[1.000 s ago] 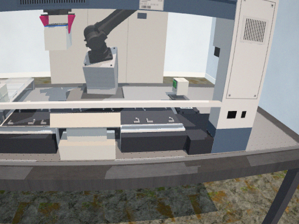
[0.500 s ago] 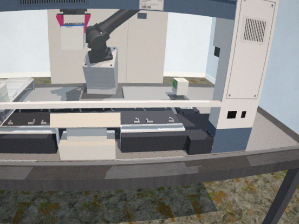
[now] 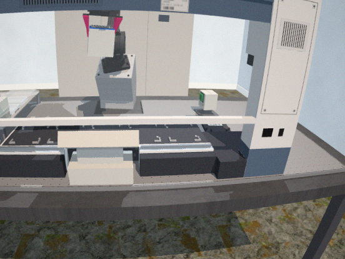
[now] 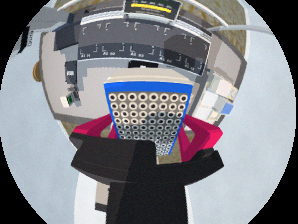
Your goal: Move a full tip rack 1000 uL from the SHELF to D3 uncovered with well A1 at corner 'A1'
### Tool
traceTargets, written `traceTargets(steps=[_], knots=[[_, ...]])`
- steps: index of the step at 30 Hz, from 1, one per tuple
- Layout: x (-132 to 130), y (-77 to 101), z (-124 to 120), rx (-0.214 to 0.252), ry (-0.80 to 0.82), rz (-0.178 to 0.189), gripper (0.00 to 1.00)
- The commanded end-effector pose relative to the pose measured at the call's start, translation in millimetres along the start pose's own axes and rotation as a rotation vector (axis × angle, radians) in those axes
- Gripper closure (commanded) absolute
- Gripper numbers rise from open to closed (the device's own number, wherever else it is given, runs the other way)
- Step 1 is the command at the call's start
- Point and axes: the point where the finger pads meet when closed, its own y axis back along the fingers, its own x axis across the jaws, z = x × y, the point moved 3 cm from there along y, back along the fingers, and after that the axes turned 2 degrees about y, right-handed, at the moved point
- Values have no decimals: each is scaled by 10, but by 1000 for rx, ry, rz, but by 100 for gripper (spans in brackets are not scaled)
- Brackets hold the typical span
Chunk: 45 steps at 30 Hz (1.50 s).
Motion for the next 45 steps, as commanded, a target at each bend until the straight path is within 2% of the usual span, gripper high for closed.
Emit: traceTargets(steps=[1, 3, 4, 6, 12, 13, 27, 29, 45], knots=[[170, 82, 88, -25, -170, 74, 100], [169, 85, 90, -26, -170, 74, 100], [143, 86, 81, -26, -190, 62, 100], [140, 102, 79, -40, -193, 63, 100], [163, 106, 84, -44, -177, 75, 100], [93, 252, 272, -89, -202, 69, 100], [-55, 252, 984, -90, -177, 64, 100], [-55, 252, 984, -90, -177, 64, 100], [-213, 249, 1732, -90, -176, 61, 100]])
